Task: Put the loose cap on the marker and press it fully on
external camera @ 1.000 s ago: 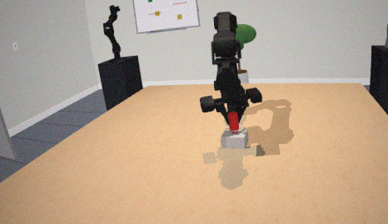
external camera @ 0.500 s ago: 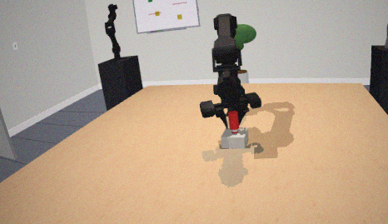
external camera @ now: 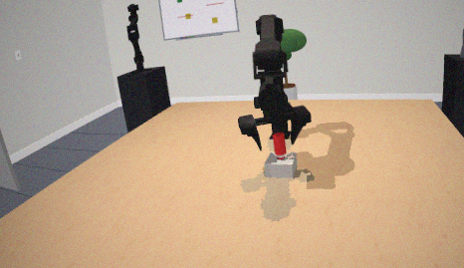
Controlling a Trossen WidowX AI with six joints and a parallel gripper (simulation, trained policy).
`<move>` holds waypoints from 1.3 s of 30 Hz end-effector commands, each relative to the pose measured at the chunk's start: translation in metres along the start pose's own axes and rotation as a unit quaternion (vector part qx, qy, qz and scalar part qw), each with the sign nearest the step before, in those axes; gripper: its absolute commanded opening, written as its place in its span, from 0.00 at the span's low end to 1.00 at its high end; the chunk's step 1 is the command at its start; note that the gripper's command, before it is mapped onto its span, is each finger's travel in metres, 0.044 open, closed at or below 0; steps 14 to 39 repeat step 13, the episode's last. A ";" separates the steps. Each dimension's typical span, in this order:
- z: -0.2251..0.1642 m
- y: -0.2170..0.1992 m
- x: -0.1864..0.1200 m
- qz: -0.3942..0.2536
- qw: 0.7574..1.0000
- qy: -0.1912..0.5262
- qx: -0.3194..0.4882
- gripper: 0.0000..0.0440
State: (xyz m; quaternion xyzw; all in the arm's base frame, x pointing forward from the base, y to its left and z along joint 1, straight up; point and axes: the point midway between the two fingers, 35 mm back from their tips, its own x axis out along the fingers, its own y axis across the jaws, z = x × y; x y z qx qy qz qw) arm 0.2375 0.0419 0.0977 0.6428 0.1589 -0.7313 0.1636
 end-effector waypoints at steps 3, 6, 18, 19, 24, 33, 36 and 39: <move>-0.002 0.002 -0.019 0.012 1.000 0.022 -0.002 1.00; -0.001 0.003 -0.028 0.016 0.999 0.031 -0.002 1.00; 0.000 0.005 -0.045 0.025 0.998 0.052 0.000 1.00; 0.000 0.005 -0.045 0.025 0.998 0.052 0.000 1.00; 0.000 0.005 -0.045 0.025 0.998 0.052 0.000 1.00; 0.000 0.005 -0.045 0.025 0.998 0.052 0.000 1.00; 0.000 0.005 -0.045 0.025 0.998 0.052 0.000 1.00; 0.000 0.005 -0.045 0.025 0.998 0.052 0.000 1.00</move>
